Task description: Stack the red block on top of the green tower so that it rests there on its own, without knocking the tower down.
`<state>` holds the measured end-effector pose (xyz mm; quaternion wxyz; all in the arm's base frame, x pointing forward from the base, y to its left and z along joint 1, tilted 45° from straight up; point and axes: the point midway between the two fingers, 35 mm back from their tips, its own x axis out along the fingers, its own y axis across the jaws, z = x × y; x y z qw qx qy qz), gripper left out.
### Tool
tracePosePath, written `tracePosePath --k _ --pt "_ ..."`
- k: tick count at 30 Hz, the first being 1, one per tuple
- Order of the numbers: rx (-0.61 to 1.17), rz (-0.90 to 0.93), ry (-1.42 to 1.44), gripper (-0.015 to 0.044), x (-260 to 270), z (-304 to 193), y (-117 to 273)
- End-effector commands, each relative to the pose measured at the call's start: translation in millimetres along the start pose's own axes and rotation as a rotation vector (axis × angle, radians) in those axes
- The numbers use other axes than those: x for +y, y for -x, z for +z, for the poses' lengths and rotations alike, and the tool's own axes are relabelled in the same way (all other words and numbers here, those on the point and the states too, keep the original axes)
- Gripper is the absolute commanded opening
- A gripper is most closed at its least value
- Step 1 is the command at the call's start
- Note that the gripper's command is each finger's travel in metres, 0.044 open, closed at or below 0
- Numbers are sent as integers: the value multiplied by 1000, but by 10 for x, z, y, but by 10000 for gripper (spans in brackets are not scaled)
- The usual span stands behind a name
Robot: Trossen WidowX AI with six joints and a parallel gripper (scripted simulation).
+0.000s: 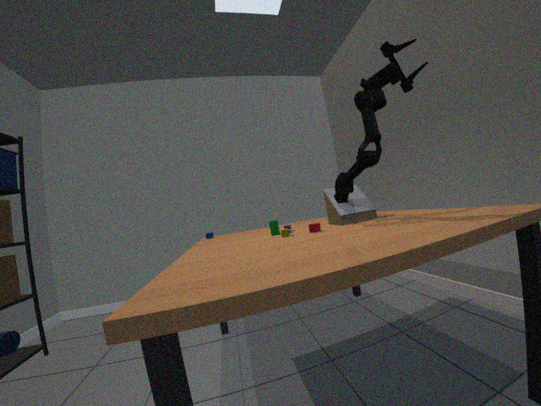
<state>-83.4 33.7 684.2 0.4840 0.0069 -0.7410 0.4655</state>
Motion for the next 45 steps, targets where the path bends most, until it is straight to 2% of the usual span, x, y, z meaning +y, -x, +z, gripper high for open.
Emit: tracePosePath --k 1,4,10,17,27,33,39,45 --pt "-2 -3 4 426 -5 6 4" --pt "-36 -56 73 440 -118 107 66" --pt "-113 -305 287 440 -642 480 367" --pt "-162 -664 450 440 -1306 829 1025" --pt "-75 -1052 462 440 -1917 800 1943" --pt "75 -1317 513 440 -2171 673 2660" --pt "360 -1610 494 440 -2288 301 3615" --pt "703 -1824 409 440 -2147 -133 4520"
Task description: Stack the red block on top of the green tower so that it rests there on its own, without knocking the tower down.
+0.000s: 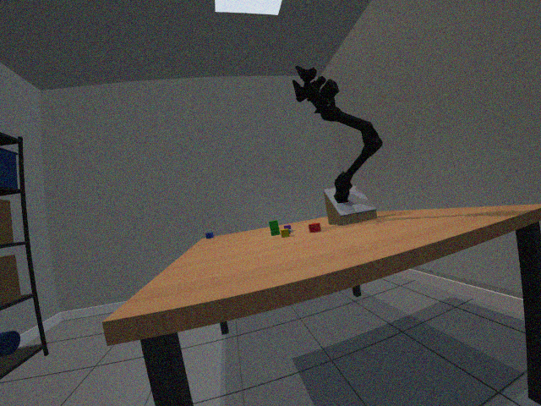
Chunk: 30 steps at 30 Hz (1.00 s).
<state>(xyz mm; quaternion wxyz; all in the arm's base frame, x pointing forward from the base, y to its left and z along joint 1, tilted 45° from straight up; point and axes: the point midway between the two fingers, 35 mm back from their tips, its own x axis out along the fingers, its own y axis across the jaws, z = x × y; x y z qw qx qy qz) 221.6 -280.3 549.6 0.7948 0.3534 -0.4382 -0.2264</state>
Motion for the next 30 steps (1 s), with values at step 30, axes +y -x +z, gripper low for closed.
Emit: tracePosePath --k 30 --pt "2044 268 545 440 -1365 -3424 3518"
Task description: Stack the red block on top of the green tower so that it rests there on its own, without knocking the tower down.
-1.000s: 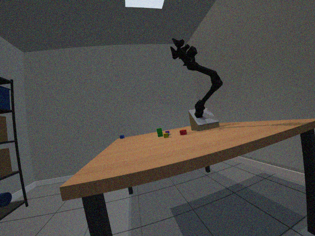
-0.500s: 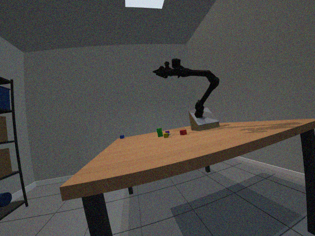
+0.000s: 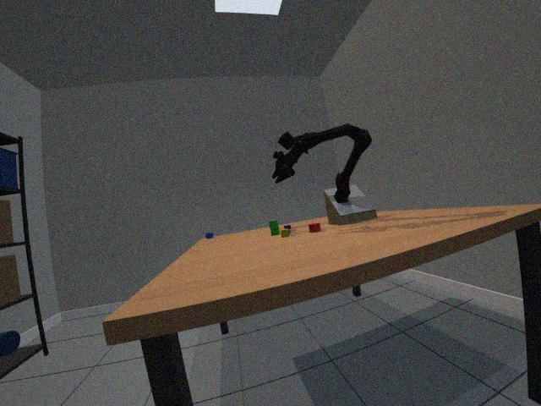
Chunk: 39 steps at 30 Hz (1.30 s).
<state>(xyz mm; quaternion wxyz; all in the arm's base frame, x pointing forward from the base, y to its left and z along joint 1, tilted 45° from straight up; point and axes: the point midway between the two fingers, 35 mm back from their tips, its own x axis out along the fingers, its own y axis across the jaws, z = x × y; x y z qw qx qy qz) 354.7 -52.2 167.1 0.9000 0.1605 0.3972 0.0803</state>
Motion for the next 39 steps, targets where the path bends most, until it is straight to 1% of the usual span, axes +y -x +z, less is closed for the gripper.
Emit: tracePosePath --k 1,5,9,11,23,32,39 --pt "248 180 126 440 371 -671 -205" --pt "441 361 225 440 696 -1237 -209" --pt "586 530 289 440 995 -1622 -129" --pt "624 579 303 440 1076 -1724 -92" --pt "629 585 305 440 1098 -1751 -48" --pt "628 586 304 440 1321 -2066 -366" --pt "628 588 304 440 1345 -2108 -384"
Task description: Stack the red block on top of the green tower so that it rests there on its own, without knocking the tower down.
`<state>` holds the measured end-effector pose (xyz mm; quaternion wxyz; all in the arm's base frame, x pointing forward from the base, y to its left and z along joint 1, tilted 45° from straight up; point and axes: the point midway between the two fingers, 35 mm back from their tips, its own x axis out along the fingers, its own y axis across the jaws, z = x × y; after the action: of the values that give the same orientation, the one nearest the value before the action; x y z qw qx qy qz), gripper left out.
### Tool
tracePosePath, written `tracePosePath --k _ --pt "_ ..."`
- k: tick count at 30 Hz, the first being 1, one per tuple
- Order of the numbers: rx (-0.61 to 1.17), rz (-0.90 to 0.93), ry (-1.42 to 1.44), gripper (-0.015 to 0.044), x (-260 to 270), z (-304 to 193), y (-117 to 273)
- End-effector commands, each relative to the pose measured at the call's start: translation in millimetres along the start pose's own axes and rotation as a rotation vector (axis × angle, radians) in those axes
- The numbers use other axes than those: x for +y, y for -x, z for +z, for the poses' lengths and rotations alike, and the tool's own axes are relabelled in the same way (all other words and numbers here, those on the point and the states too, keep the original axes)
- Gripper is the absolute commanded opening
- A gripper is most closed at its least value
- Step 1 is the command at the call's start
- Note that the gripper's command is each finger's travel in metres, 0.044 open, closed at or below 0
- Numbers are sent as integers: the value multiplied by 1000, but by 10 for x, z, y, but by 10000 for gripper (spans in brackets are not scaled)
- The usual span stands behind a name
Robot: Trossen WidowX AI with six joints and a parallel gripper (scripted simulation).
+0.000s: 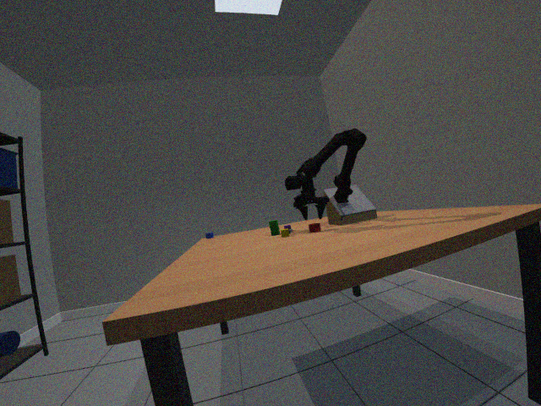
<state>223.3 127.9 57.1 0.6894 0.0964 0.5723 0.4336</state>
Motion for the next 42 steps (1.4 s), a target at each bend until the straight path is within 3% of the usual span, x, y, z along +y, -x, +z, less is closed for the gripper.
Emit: tracePosePath --k 1,42 --pt "-2 7 -5 440 13 -6 -46" --pt "-3 9 -5 440 23 -11 -506"
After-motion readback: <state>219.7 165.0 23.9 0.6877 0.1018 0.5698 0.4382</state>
